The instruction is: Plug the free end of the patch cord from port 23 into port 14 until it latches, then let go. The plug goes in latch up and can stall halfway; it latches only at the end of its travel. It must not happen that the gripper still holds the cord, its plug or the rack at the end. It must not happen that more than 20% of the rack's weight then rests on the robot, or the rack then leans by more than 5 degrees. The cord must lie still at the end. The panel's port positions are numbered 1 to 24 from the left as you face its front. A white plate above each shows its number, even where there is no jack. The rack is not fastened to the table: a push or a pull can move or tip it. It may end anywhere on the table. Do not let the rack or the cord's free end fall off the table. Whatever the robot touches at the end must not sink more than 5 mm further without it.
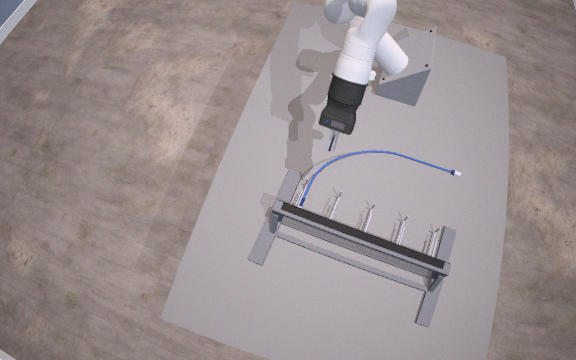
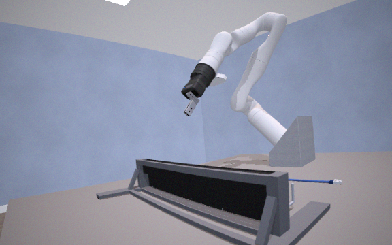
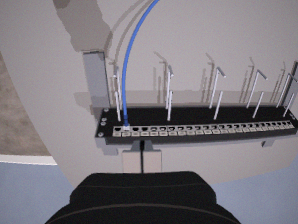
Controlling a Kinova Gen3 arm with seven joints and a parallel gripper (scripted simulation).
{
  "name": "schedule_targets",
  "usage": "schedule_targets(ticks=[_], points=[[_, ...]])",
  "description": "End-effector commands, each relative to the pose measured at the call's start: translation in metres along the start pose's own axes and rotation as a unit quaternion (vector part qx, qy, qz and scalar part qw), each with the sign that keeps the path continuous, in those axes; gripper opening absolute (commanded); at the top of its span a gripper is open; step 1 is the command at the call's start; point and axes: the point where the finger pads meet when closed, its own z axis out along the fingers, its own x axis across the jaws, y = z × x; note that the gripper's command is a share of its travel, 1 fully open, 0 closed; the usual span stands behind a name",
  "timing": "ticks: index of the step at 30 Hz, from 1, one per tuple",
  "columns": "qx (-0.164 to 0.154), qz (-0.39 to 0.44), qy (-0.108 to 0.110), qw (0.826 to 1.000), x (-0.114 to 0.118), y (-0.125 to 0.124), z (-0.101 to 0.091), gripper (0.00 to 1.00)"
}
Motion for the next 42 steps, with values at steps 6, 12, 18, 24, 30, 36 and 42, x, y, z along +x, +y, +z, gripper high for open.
schedule_targets(ticks=[6, 12, 18, 24, 30, 36, 42], points=[[0.000, 0.002, 0.000, 1.000, -0.002, 0.000, 0.010, 0.00], [0.000, 0.002, 0.000, 1.000, -0.002, 0.000, 0.018, 0.00], [-0.001, 0.002, 0.000, 1.000, -0.001, 0.001, 0.034, 0.00], [-0.002, 0.002, 0.001, 1.000, 0.000, 0.002, 0.052, 0.00], [-0.002, 0.002, 0.001, 1.000, 0.000, 0.002, 0.063, 0.00], [-0.002, 0.002, 0.001, 1.000, 0.000, 0.002, 0.077, 0.00], [-0.003, 0.003, 0.001, 1.000, 0.000, 0.003, 0.090, 0.00]])
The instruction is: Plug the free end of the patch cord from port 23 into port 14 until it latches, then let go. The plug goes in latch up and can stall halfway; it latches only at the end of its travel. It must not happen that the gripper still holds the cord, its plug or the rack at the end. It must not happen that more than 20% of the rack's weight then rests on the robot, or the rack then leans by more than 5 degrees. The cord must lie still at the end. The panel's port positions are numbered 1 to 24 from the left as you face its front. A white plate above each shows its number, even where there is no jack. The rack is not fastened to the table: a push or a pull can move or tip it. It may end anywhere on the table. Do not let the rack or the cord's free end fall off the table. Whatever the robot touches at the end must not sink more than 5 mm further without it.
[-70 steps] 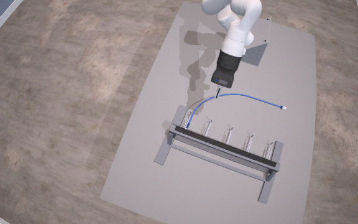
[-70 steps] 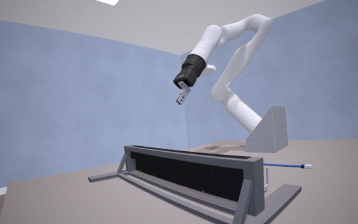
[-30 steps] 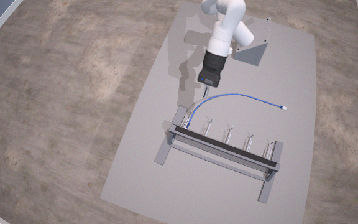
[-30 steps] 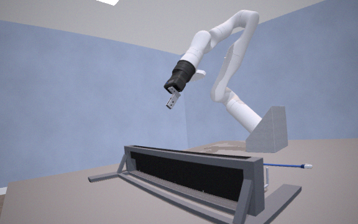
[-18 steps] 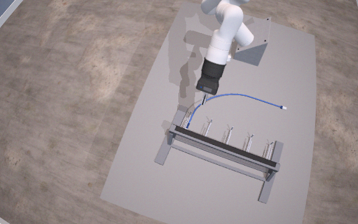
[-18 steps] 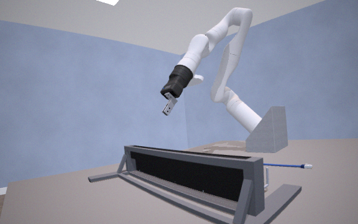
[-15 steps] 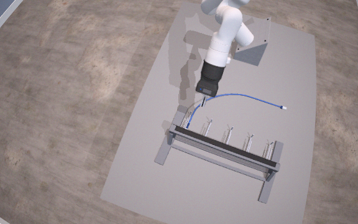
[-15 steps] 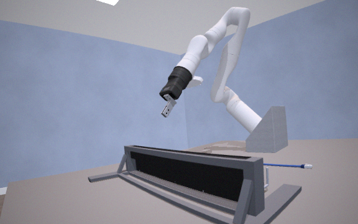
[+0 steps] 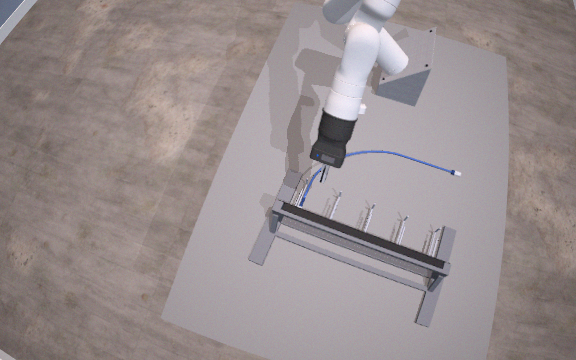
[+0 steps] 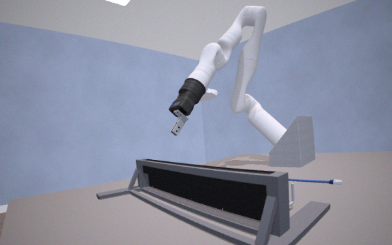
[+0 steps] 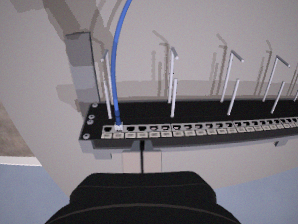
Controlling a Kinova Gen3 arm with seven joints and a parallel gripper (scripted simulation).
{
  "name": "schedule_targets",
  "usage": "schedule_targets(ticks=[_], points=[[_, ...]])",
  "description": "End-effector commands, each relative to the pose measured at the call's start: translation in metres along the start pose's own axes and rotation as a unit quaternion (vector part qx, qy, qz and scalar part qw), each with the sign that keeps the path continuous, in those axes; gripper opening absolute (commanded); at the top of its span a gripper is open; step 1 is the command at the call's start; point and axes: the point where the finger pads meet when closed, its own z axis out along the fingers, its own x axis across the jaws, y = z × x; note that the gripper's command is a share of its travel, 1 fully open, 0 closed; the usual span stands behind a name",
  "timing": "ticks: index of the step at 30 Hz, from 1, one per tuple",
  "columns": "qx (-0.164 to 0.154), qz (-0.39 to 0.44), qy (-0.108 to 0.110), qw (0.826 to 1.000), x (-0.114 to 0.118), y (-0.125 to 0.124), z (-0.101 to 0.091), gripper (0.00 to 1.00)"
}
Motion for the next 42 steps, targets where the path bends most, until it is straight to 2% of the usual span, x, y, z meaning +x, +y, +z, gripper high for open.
schedule_targets(ticks=[1, 3, 18, 28, 42], points=[[0.002, -0.004, -0.003, 1.000, -0.003, -0.001, 0.010, 0.00], [0.002, -0.004, -0.003, 1.000, -0.003, -0.001, 0.010, 0.00], [0.001, -0.003, -0.003, 1.000, -0.002, -0.001, 0.049, 0.00], [0.001, -0.003, -0.002, 1.000, -0.002, -0.001, 0.057, 0.00], [0.002, -0.003, -0.002, 1.000, -0.002, -0.002, 0.058, 0.00]])
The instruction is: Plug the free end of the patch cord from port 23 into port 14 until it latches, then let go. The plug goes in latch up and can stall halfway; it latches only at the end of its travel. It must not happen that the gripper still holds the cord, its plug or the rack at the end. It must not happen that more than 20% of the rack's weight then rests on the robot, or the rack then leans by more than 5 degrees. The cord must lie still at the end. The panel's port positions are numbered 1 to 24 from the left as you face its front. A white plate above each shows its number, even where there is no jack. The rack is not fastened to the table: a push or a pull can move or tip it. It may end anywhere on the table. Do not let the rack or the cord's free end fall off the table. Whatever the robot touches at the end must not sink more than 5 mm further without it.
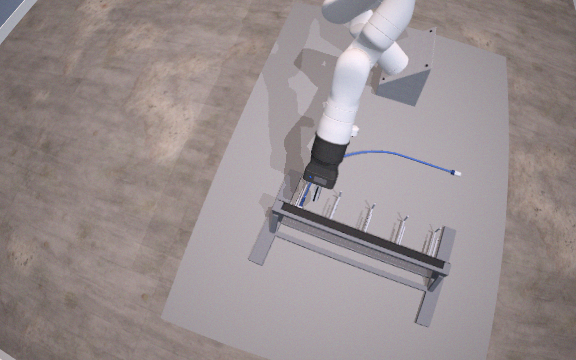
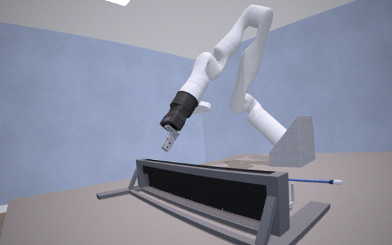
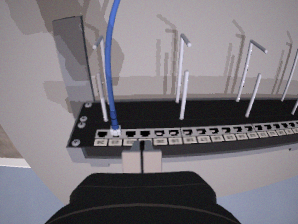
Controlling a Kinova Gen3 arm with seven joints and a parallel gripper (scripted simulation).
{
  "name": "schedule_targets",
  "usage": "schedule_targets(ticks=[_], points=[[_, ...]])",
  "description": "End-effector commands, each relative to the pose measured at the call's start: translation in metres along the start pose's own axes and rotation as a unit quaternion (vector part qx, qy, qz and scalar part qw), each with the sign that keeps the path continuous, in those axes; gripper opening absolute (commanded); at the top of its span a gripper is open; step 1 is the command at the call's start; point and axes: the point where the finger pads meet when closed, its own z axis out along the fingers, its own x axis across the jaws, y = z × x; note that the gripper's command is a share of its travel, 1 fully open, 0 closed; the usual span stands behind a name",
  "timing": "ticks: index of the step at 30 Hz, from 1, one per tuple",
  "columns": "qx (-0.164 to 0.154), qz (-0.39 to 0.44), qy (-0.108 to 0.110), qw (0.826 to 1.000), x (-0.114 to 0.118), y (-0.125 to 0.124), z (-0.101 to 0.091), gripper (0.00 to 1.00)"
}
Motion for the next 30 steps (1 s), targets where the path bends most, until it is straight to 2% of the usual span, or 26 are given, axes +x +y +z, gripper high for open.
schedule_targets(ticks=[1, 30], points=[[-0.001, -0.002, 0.002, 1.000, 0.0013, 0.0009, 0.0009, 0.00], [0.006, -0.006, 0.006, 1.000, 0.0027, -0.0062, 0.0005, 0.00]])
